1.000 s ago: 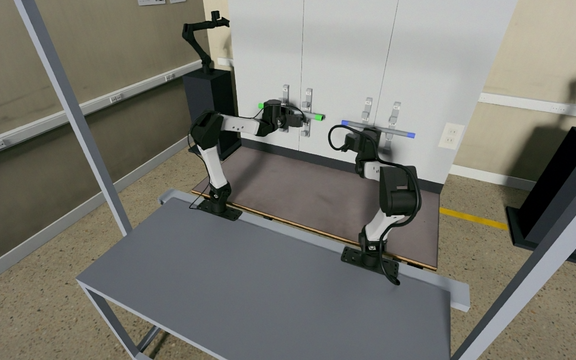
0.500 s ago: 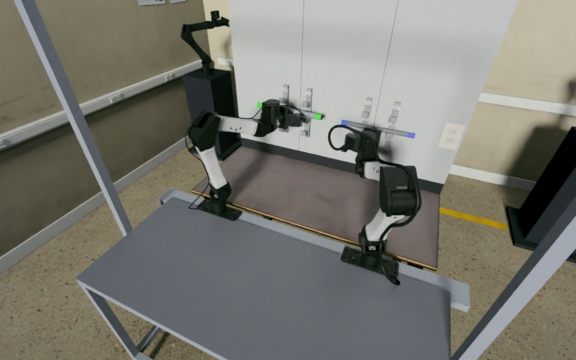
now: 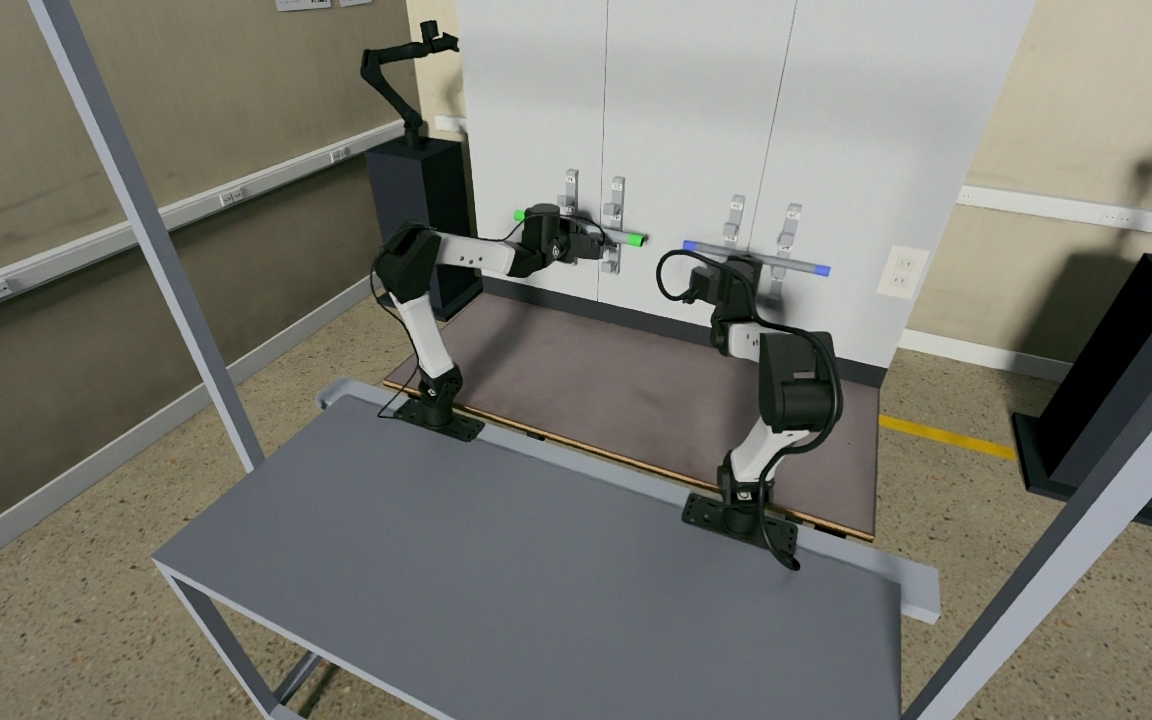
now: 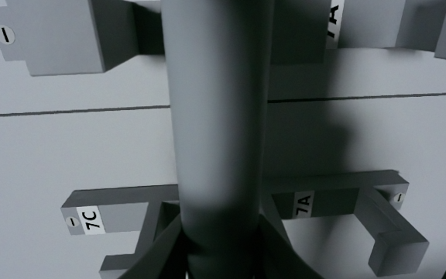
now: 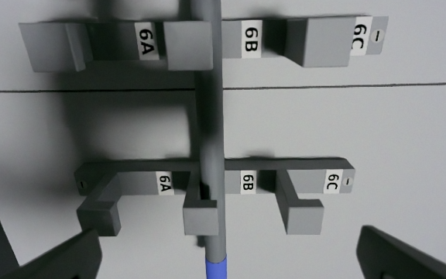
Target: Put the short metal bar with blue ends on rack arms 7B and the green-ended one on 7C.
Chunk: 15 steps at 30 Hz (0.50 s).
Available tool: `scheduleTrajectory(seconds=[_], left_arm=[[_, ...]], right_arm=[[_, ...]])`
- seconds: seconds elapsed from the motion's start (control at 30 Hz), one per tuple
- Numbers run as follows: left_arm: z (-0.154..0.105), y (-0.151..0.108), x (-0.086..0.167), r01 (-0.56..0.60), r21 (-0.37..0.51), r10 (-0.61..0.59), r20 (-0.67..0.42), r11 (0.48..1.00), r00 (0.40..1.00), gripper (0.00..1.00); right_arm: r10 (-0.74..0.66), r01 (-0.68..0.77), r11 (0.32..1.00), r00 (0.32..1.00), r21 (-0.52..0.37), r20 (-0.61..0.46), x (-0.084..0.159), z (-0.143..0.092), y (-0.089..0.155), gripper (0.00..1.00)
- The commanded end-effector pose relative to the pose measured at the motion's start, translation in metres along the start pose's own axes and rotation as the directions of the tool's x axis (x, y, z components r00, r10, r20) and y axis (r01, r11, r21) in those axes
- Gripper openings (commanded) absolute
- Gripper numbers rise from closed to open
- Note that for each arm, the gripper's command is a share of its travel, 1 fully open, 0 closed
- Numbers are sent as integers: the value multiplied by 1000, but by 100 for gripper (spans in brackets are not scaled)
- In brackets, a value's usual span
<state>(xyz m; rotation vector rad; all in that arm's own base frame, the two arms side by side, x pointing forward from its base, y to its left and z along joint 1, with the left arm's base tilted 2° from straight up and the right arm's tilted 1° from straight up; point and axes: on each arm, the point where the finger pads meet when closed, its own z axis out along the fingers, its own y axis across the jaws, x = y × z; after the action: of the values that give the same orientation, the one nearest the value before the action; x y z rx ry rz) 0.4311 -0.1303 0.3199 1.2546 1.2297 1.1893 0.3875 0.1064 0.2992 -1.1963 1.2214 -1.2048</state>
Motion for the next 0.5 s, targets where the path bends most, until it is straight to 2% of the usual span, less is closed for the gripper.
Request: scheduleTrajectory(seconds=[0.0,0.47], left_arm=[[-9,25,4,29,-72,-29,-5,997,1000,0],[-9,31,4,29,-72,-29,-5,997,1000,0]], right_arm=[[-4,4,1000,1000,9,-7,-1,0,3,100],[-4,4,1000,1000,9,-7,-1,0,3,100]])
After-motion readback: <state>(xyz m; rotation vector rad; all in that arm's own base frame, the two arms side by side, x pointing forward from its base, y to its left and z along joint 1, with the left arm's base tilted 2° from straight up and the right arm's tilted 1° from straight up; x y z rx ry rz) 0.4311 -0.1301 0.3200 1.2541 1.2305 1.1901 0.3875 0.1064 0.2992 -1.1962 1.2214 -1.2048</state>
